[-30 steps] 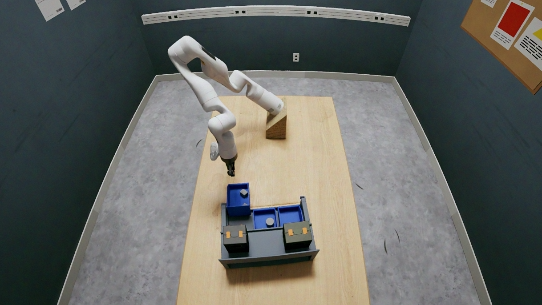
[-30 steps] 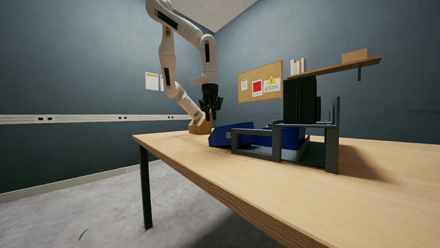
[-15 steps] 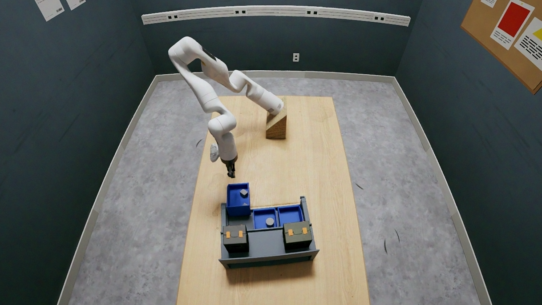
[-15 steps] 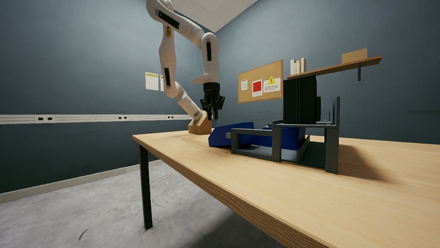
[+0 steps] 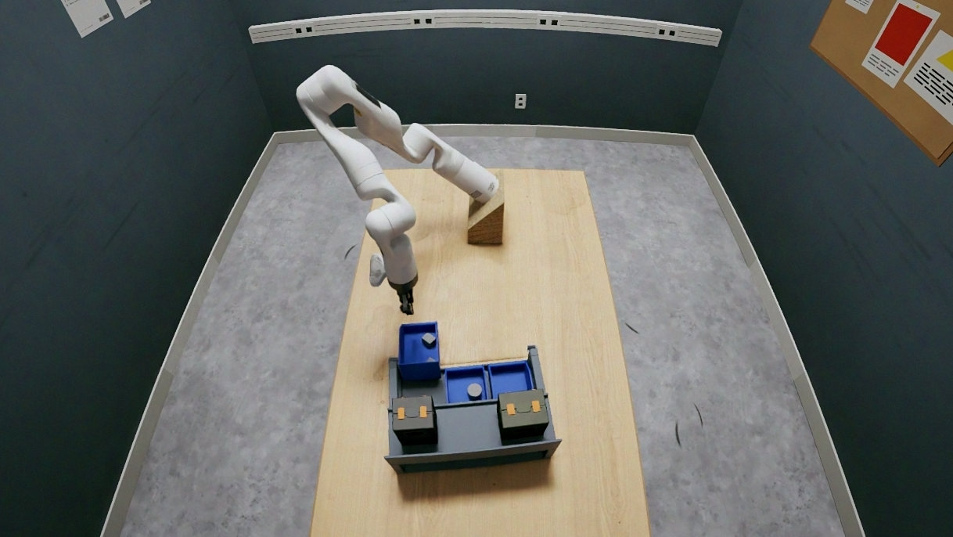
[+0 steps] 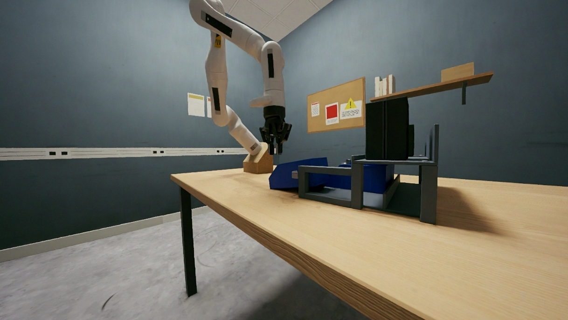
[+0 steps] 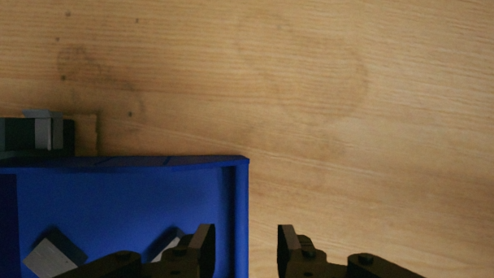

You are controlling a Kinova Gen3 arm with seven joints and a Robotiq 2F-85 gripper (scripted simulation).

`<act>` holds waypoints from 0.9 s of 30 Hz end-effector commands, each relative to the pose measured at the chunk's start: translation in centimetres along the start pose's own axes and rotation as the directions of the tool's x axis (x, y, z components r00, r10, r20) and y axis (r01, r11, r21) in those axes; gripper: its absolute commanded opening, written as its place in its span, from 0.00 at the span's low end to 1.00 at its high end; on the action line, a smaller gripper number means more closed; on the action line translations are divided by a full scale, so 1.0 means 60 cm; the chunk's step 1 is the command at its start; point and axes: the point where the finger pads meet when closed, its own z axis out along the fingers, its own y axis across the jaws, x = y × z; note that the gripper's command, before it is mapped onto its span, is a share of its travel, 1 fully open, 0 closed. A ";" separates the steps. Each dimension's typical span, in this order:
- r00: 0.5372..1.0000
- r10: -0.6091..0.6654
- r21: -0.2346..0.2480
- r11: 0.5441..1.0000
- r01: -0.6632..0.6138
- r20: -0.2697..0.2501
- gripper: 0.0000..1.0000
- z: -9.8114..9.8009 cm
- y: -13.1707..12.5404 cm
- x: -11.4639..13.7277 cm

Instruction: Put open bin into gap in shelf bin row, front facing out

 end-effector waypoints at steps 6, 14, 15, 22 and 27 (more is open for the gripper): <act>1.000 0.000 0.002 1.000 0.000 0.000 0.39 -0.001 -0.002 0.000; 1.000 0.000 0.002 1.000 0.000 0.000 0.39 -0.002 -0.005 -0.001; 1.000 0.000 0.002 1.000 0.000 0.000 0.39 -0.002 -0.005 -0.001; 1.000 0.000 0.002 1.000 0.000 0.000 0.39 -0.002 -0.005 -0.001; 1.000 0.000 0.002 1.000 0.000 0.000 1.00 -0.002 -0.005 -0.001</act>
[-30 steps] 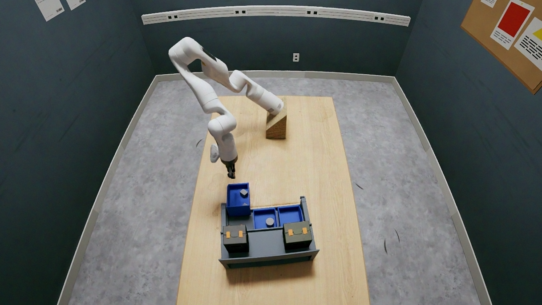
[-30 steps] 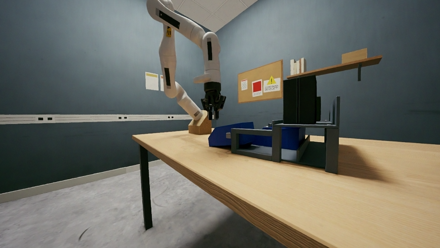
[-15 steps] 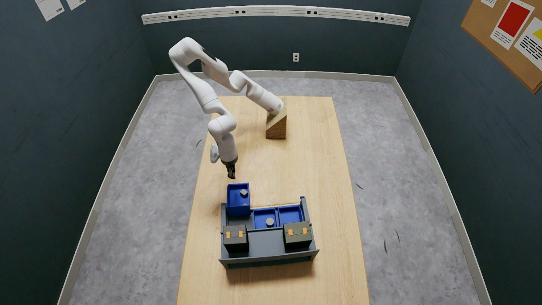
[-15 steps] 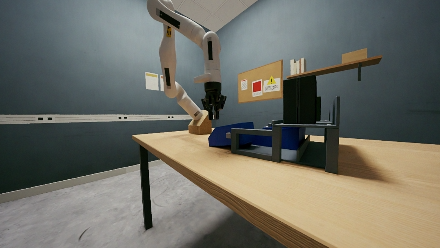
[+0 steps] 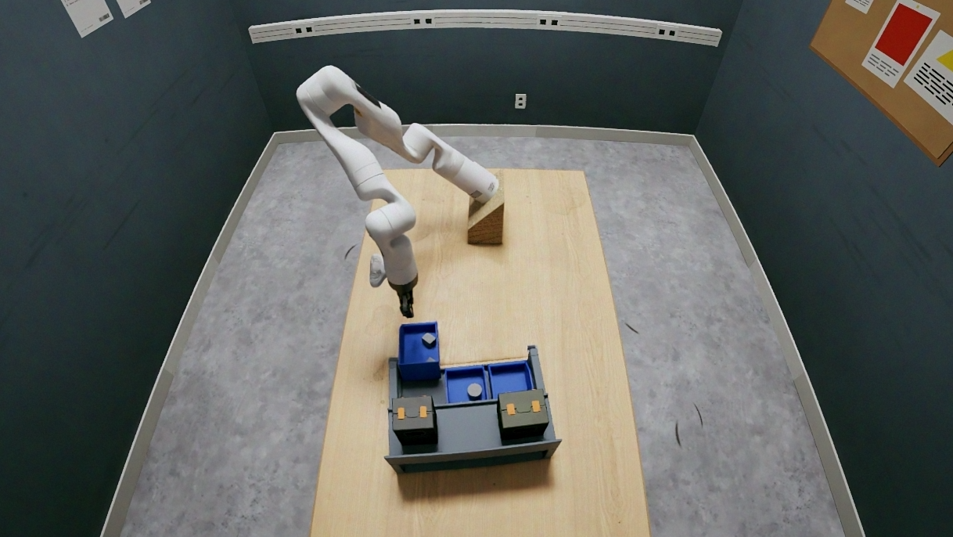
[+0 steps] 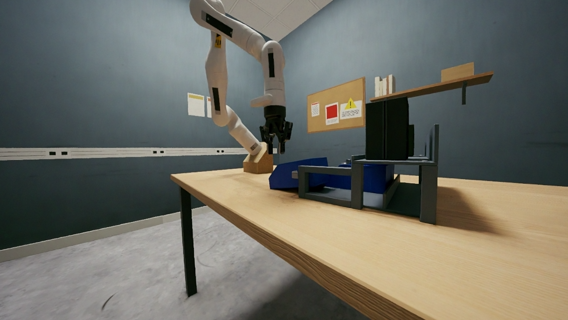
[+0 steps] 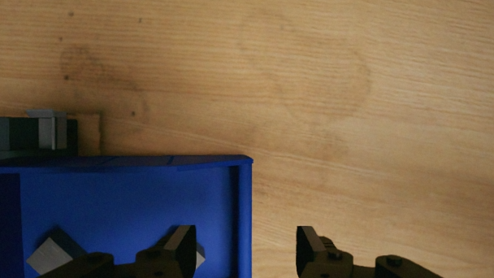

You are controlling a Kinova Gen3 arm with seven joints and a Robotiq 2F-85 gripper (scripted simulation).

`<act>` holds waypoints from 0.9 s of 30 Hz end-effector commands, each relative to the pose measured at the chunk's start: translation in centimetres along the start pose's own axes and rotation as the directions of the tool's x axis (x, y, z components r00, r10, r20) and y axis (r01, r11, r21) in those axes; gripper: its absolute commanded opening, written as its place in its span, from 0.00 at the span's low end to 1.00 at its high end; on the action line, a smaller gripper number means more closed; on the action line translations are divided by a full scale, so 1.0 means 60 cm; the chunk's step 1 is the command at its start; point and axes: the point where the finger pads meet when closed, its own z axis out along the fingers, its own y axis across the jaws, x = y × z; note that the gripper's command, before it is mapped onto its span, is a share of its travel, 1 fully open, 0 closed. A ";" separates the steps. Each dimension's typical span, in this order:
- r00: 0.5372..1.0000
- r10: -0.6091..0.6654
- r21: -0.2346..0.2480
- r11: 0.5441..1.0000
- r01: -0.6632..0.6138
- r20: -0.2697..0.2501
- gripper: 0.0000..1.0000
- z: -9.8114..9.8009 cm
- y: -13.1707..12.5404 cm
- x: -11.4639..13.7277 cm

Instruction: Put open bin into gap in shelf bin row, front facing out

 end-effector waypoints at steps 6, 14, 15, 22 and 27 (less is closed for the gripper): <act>1.000 0.000 0.002 1.000 0.000 0.000 1.00 -0.001 -0.001 0.000; 1.000 0.000 0.071 0.997 0.000 0.000 1.00 0.035 0.001 -0.001; 1.000 0.000 0.106 0.994 0.000 0.000 1.00 0.054 0.002 -0.001; 1.000 0.000 0.175 0.985 0.000 0.000 1.00 0.090 0.004 -0.001; 1.000 0.000 0.175 0.985 0.000 0.000 1.00 0.090 0.004 -0.001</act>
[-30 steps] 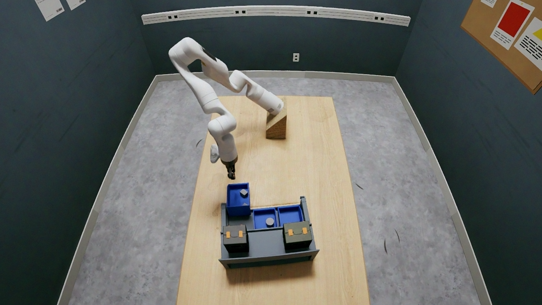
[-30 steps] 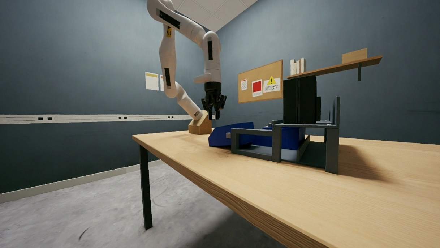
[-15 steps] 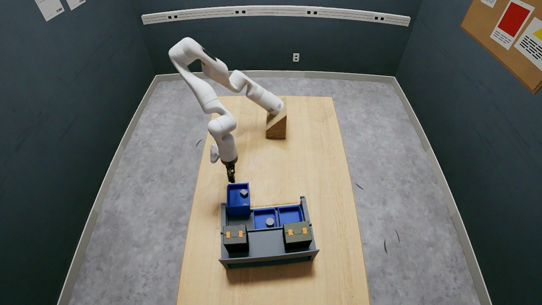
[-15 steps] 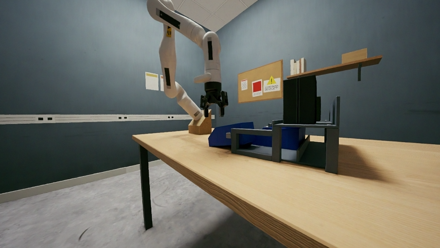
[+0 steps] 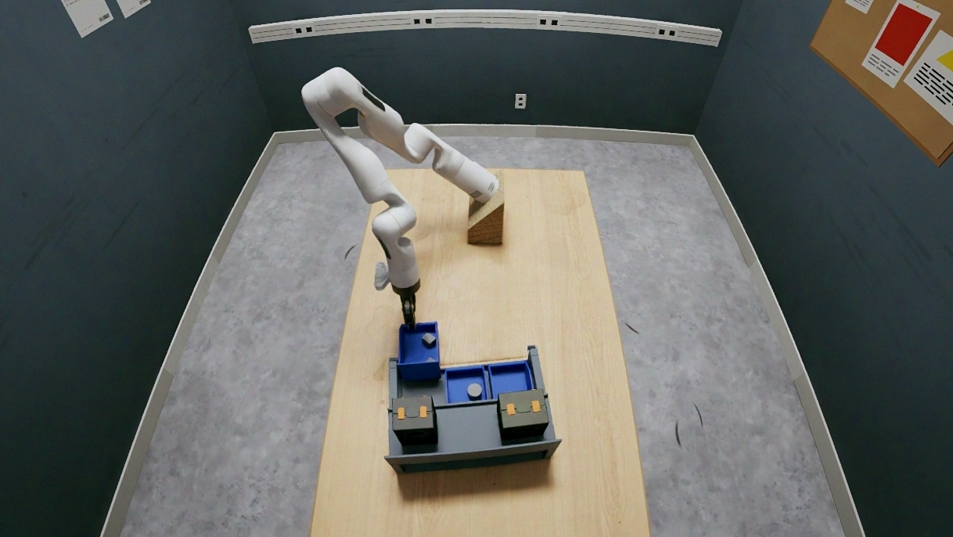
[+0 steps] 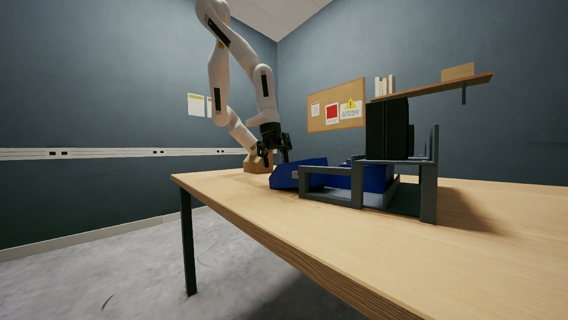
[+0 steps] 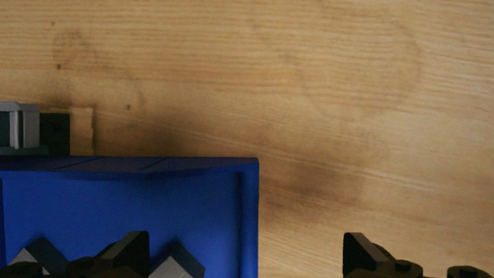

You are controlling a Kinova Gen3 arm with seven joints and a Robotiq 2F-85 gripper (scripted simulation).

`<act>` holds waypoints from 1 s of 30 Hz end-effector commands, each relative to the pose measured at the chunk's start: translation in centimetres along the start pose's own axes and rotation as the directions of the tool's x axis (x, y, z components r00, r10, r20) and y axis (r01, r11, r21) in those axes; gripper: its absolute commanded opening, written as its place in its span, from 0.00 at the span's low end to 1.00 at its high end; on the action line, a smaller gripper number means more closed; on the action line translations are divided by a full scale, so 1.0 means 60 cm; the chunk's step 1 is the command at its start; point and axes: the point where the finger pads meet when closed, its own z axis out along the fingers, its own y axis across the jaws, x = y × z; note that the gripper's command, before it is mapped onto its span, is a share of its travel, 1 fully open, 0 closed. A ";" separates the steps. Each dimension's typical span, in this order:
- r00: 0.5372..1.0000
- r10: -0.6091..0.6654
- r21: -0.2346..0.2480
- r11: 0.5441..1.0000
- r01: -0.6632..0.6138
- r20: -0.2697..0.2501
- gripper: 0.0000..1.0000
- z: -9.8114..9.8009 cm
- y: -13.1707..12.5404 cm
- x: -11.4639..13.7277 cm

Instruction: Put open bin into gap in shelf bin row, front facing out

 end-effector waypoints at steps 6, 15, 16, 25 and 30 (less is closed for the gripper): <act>1.000 0.004 0.016 1.000 -0.004 -0.010 1.00 0.041 0.007 0.003; 1.000 0.004 0.017 1.000 -0.004 -0.011 1.00 0.051 0.009 0.003; 1.000 0.004 0.017 1.000 -0.004 -0.011 1.00 0.051 0.009 0.003; 1.000 0.004 0.017 1.000 -0.004 -0.011 1.00 0.035 0.006 0.002; 1.000 0.004 0.017 1.000 -0.004 -0.011 1.00 0.035 0.006 0.002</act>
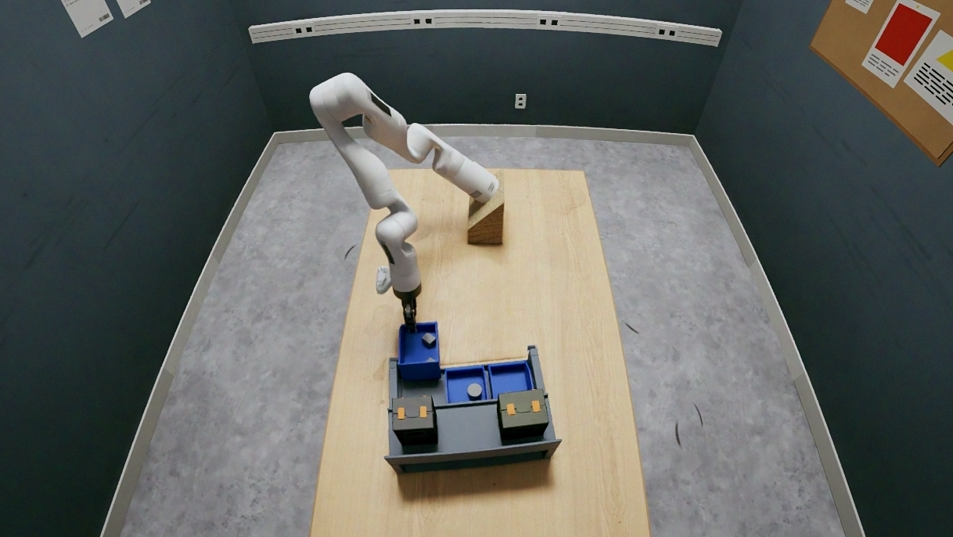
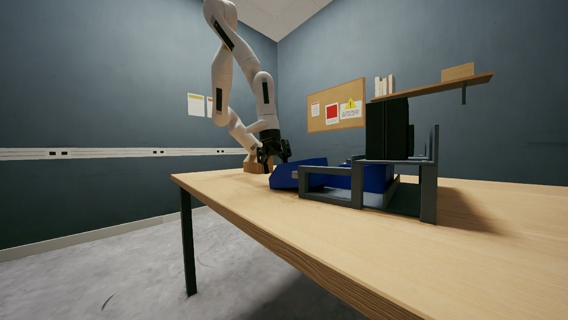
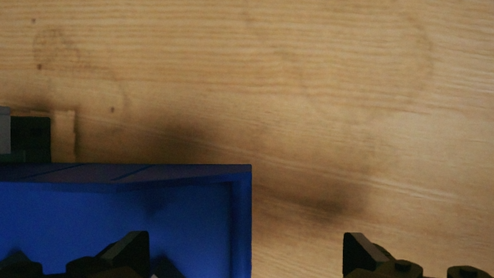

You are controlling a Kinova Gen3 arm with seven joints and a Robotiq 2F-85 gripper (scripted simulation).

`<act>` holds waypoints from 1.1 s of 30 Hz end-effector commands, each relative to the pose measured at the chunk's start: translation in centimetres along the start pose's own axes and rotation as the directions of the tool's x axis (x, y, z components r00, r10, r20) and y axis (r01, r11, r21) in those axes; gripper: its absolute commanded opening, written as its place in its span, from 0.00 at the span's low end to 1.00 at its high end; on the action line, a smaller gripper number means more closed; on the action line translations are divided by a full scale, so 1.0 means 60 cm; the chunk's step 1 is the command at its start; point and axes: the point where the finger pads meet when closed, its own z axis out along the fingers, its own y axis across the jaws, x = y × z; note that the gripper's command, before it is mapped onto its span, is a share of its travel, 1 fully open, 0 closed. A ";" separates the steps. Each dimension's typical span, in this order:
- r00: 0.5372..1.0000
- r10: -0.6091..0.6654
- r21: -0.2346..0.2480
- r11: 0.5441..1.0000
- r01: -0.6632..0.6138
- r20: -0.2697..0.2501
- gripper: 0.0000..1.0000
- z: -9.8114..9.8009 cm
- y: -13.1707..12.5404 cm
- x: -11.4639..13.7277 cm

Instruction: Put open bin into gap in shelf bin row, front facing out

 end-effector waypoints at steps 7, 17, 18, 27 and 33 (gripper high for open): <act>1.000 0.000 0.002 1.000 0.000 0.000 1.00 -0.003 -0.002 0.000; 1.000 0.000 0.002 1.000 0.000 0.001 1.00 -0.010 -0.003 0.000; 1.000 0.000 0.002 1.000 0.000 0.001 1.00 -0.010 -0.003 0.000; 1.000 0.000 0.002 1.000 0.000 0.001 1.00 -0.013 -0.004 0.000; 1.000 0.000 0.002 1.000 0.000 0.001 1.00 -0.014 -0.004 0.000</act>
